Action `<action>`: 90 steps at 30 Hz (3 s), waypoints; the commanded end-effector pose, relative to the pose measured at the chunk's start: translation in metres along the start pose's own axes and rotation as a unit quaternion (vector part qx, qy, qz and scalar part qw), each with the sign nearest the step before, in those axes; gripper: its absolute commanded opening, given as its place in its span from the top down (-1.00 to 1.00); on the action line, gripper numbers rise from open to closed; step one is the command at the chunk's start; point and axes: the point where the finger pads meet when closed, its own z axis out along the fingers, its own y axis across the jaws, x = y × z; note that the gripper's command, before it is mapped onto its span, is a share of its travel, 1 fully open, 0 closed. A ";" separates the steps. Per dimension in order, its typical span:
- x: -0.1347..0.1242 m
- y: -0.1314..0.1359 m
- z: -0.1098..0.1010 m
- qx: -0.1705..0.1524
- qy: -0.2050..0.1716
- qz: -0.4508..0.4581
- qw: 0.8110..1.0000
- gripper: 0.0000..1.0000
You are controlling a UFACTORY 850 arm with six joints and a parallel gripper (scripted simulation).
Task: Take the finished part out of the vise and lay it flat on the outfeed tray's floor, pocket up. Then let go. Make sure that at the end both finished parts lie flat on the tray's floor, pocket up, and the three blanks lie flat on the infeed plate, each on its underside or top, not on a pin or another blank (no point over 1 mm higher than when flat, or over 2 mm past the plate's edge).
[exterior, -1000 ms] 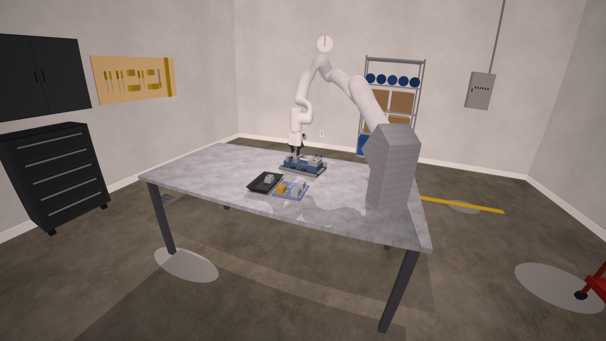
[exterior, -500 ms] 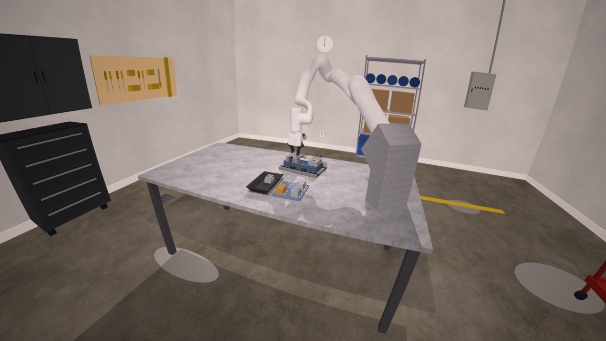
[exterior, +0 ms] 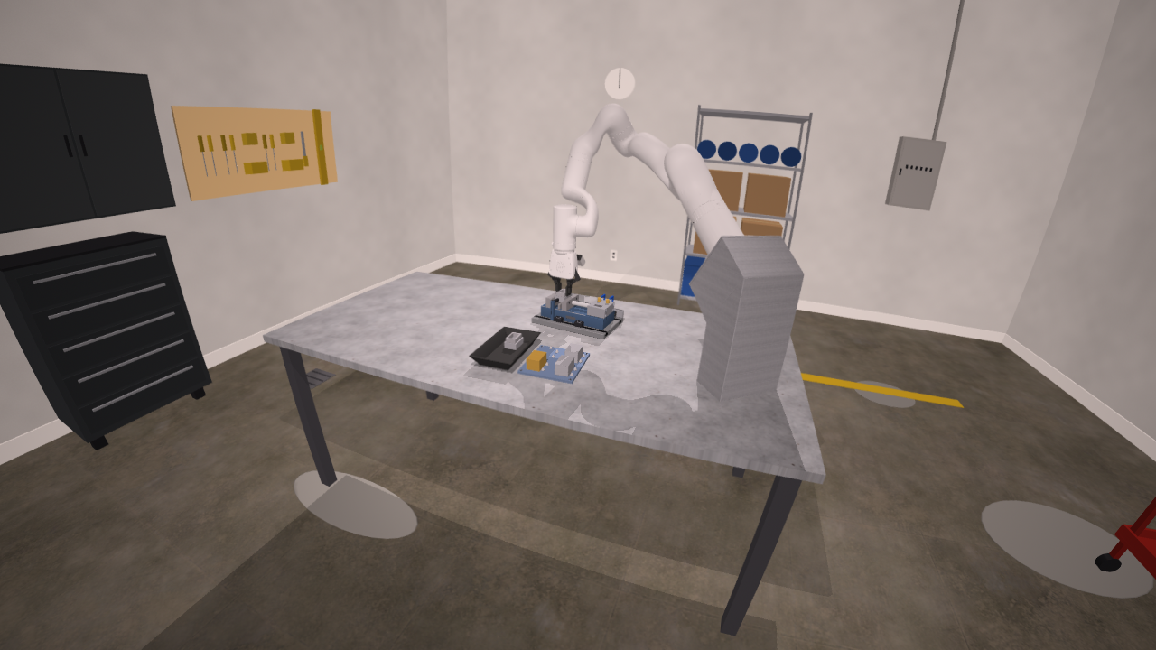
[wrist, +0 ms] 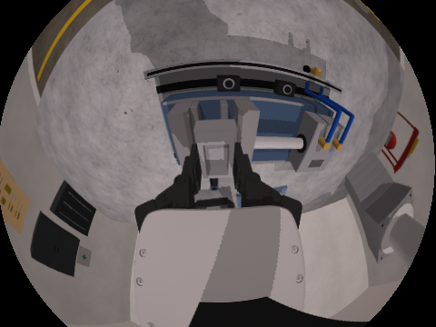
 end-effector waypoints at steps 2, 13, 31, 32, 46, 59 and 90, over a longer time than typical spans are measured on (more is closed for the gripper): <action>0.000 0.000 0.000 0.000 0.000 0.000 1.000 1.00; 0.000 0.000 -0.004 0.000 0.000 0.000 1.000 1.00; 0.000 0.000 -0.030 0.000 0.000 0.000 1.000 1.00; 0.000 0.000 -0.032 0.000 0.000 0.000 1.000 1.00; 0.000 0.000 -0.045 0.000 0.000 0.000 1.000 1.00; -0.007 0.000 -0.046 0.000 0.000 -0.001 1.000 1.00; -0.246 0.001 -0.046 0.000 0.000 -0.051 0.999 1.00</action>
